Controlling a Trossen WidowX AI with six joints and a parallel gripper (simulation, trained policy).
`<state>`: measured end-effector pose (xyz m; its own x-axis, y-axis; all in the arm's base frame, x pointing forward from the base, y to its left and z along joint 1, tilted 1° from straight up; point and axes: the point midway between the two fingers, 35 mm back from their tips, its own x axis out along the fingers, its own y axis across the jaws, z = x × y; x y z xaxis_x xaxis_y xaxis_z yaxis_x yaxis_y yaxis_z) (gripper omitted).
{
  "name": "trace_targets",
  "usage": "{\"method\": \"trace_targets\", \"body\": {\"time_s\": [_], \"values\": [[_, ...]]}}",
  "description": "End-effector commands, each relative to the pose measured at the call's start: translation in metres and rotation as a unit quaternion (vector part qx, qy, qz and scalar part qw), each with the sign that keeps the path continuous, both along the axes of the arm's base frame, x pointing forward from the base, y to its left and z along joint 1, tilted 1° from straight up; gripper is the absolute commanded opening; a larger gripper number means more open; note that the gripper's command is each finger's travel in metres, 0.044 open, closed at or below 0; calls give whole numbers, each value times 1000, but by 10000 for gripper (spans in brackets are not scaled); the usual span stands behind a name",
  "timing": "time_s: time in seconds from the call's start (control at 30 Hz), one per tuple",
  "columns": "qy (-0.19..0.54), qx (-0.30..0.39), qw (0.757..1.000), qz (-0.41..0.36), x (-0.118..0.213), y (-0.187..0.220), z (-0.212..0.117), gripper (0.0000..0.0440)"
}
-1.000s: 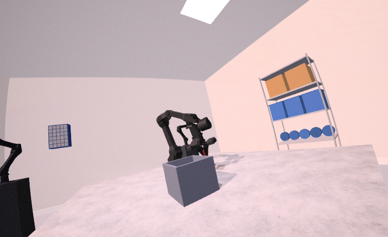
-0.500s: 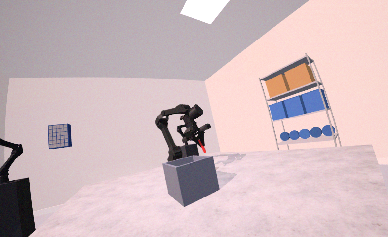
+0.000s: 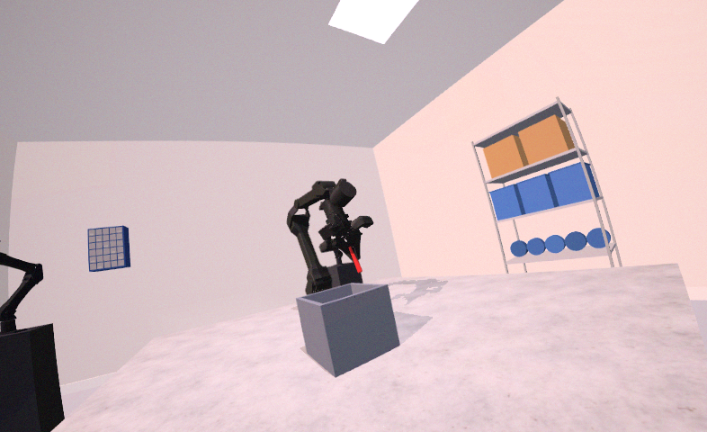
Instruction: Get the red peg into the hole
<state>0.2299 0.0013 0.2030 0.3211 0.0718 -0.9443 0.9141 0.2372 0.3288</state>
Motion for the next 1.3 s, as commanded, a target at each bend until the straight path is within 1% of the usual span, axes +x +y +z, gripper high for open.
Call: {"method": "trace_targets", "body": {"time_s": [0.0,0.77,1.0,1.27], "values": [[5,-11,1000,-11,2,-13,2,0],[31,-24,998,-55,26,-81,-3,0],[38,-23,997,-58,33,-98,-11,0],[48,-23,997,-58,41,-117,-28,0]]}}
